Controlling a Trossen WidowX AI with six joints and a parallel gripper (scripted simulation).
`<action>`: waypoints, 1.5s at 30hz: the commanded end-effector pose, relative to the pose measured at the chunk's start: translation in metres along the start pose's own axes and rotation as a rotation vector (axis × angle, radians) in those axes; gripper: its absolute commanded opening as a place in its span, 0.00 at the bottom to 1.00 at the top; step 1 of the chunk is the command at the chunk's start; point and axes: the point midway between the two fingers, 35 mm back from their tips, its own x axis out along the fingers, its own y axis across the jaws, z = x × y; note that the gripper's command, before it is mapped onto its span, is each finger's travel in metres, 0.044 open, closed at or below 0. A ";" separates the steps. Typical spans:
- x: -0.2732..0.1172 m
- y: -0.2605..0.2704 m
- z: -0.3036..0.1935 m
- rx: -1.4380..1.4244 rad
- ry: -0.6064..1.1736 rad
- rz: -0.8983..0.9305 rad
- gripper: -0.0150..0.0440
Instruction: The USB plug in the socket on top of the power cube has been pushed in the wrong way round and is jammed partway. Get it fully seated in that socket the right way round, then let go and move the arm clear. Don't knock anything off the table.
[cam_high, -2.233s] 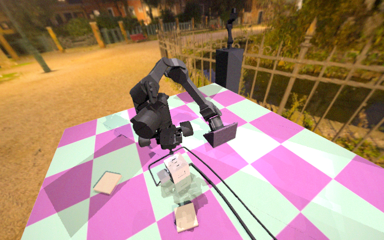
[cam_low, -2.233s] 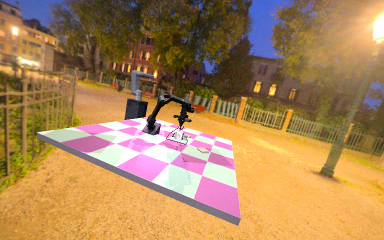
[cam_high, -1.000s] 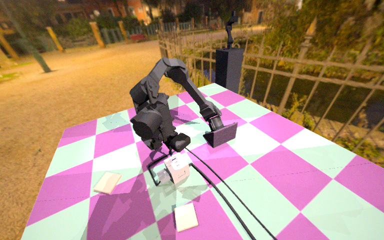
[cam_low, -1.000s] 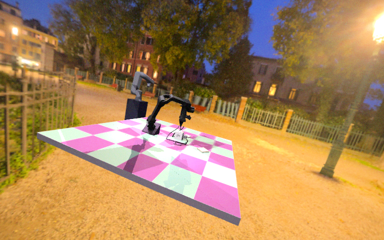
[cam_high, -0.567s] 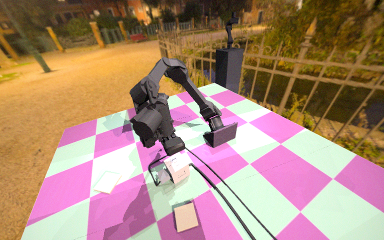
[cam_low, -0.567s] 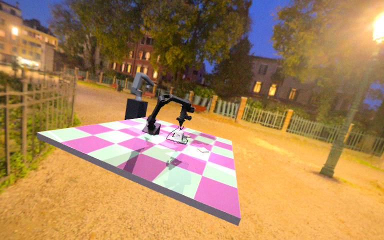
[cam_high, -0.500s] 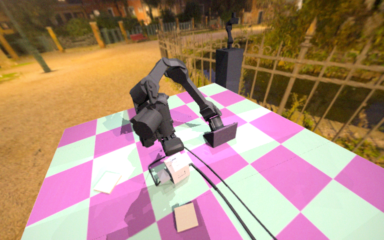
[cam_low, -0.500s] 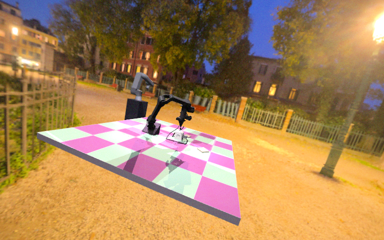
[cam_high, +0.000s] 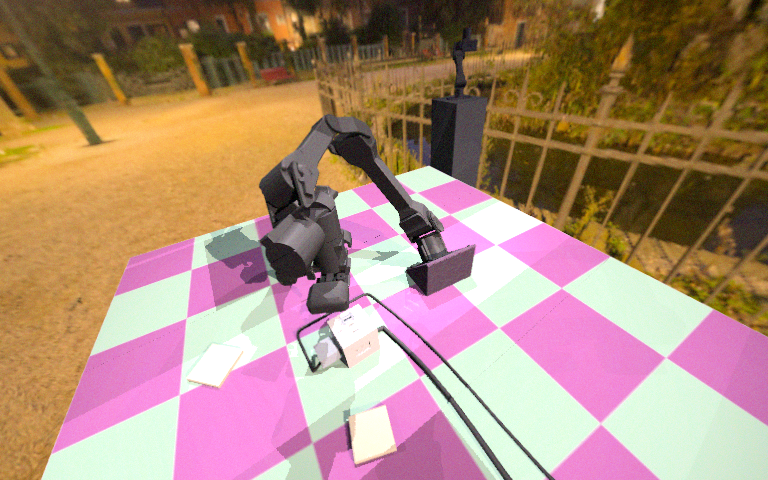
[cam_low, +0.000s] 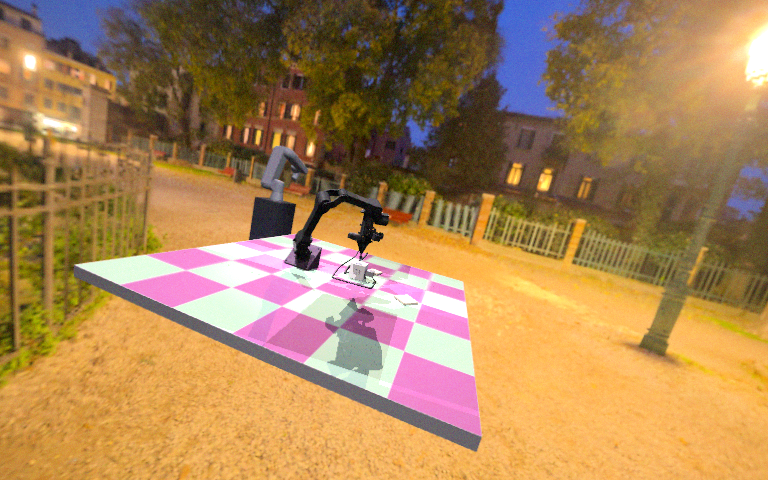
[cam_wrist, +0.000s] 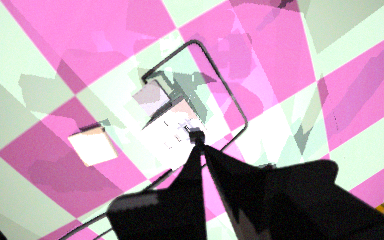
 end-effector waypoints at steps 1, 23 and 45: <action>0.000 0.000 0.000 0.126 0.000 0.000 0.25; 0.000 0.000 0.000 0.701 0.000 0.000 0.25; 0.000 0.000 0.000 1.055 0.000 0.000 0.25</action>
